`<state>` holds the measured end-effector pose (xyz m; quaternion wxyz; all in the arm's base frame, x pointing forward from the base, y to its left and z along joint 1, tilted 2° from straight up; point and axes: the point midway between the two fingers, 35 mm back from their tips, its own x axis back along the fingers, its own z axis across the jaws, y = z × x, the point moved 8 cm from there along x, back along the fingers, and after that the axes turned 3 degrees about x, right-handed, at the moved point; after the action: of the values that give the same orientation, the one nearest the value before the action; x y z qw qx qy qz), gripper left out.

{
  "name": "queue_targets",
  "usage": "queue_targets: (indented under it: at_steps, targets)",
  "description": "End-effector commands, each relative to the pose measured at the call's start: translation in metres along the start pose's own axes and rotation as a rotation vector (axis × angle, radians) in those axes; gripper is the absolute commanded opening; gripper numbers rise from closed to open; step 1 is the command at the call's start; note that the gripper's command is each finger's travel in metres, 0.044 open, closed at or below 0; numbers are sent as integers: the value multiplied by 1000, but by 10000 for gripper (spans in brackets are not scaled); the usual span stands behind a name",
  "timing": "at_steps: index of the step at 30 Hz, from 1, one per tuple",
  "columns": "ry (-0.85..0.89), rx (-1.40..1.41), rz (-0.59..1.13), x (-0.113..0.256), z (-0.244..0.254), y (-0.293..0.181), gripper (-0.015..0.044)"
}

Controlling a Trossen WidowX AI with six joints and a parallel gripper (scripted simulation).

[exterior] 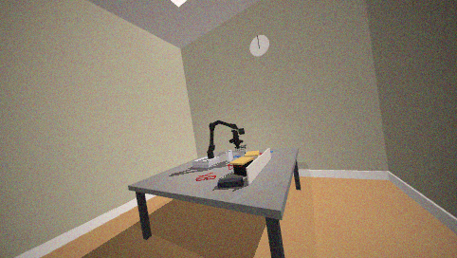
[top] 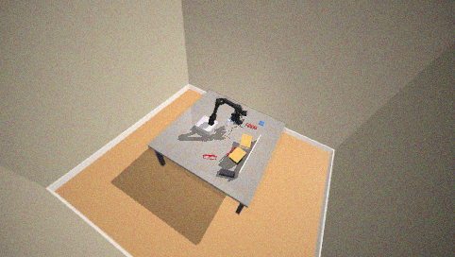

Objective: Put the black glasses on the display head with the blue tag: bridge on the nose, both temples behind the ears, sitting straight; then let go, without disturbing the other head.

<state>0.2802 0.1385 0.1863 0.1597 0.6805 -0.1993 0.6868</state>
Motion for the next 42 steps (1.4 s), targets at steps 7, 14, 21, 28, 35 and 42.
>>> queue_targets:
  at_steps: [7, 14, 21, 28, 35, 42]
  targets:
    - [0, -4, 2, 0, -42, -35, 0]
    - [-5, -4, 5, 0, -76, -55, 0]
    - [-5, -4, 6, -5, -79, -57, 0]
    - [-5, -4, 6, -38, -79, -58, 0]
    - [-6, -4, 5, -60, -80, -57, 0]
    - [-6, -4, 6, -60, -81, -60, 0]
